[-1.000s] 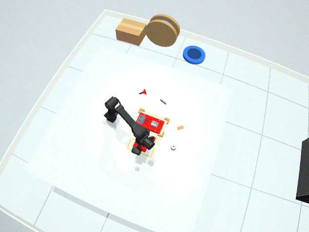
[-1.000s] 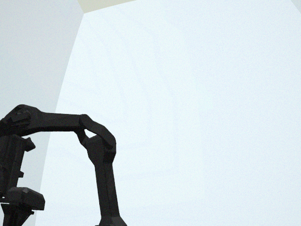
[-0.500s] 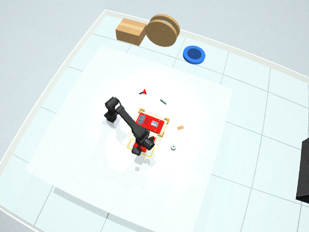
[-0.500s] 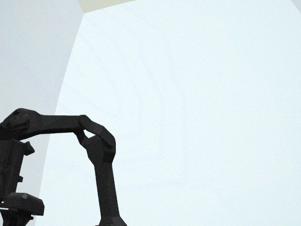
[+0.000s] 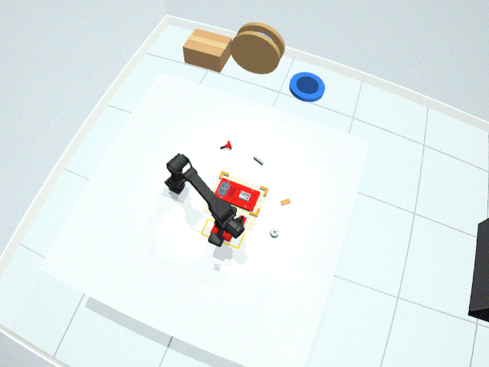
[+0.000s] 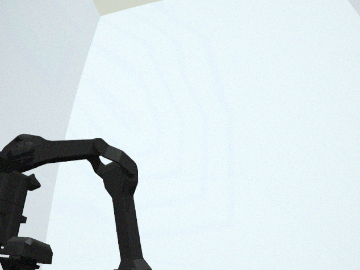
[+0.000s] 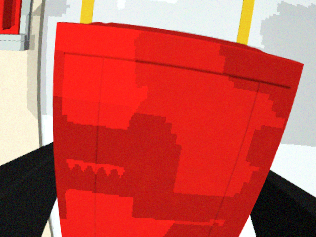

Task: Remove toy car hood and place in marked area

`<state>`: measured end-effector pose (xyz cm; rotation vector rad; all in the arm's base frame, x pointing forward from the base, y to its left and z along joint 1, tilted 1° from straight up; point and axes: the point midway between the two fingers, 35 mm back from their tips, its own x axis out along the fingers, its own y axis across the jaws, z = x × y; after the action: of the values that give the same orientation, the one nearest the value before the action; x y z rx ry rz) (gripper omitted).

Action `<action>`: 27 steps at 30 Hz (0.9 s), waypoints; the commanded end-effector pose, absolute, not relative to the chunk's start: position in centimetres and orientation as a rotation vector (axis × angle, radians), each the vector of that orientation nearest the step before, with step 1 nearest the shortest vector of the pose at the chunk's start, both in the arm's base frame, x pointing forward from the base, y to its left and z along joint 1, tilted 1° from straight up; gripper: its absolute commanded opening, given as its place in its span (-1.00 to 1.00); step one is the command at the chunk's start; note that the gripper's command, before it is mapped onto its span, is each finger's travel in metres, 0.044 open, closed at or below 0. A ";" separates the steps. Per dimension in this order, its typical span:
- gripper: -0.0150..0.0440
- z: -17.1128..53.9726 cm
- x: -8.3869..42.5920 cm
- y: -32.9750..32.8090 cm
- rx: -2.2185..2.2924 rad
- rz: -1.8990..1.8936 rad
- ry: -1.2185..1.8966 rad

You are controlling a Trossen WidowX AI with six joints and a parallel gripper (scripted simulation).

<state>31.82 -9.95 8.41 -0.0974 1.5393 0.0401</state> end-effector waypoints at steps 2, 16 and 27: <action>-0.49 7.9 31.7 -9.9 -0.099 0.046 1.542; -0.49 7.1 31.7 -9.9 -0.099 0.046 1.542; -0.49 6.6 31.6 -9.9 -0.099 0.046 1.542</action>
<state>31.65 -9.93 6.81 -0.0969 1.5412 0.0406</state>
